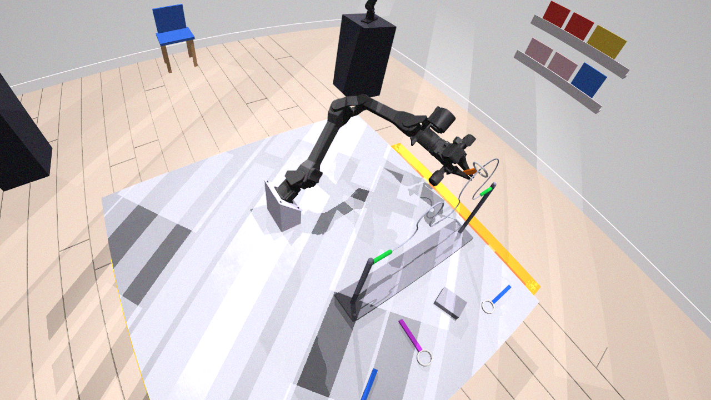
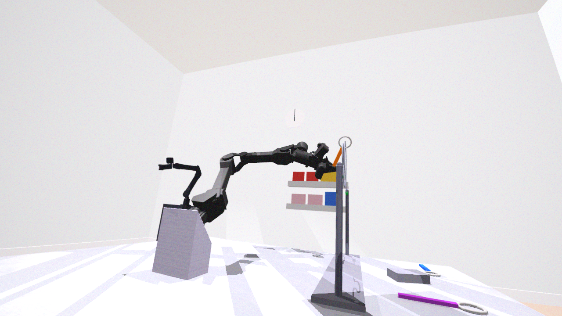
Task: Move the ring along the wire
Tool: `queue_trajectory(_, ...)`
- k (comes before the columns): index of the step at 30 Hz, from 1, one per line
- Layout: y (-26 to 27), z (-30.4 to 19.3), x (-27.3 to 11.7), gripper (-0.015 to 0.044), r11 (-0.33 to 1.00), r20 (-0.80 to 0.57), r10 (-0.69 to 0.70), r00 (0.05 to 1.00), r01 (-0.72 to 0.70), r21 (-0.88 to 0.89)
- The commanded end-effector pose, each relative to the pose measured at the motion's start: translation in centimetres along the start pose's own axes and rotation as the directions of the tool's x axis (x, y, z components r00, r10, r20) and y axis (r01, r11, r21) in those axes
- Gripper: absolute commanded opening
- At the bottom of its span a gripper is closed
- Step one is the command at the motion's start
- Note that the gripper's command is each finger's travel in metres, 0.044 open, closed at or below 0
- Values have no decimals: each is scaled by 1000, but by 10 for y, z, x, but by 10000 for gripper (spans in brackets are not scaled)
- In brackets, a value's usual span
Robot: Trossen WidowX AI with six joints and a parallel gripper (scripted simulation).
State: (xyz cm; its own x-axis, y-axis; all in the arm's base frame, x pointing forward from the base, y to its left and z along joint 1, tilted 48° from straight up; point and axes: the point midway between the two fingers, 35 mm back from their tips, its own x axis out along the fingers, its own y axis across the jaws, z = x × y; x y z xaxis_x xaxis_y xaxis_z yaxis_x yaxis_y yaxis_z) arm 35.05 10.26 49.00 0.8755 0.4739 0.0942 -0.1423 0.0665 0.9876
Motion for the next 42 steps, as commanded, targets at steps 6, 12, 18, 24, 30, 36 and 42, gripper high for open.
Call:
queue_trajectory(6,3,1,0,-150,994,22,45,999,-47,104)
queue_trajectory(12,6,1,0,-150,982,35,74,997,-78,170)
queue_trajectory(18,8,2,0,-150,966,50,101,994,-110,235)
queue_trajectory(24,11,2,0,-150,944,67,128,989,-142,299)
queue_trajectory(30,13,3,0,-150,916,86,154,984,-174,361)
queue_trajectory(36,15,4,0,-150,884,105,178,978,-206,420)
queue_trajectory(42,17,5,-3,-150,855,101,206,973,-229,466)
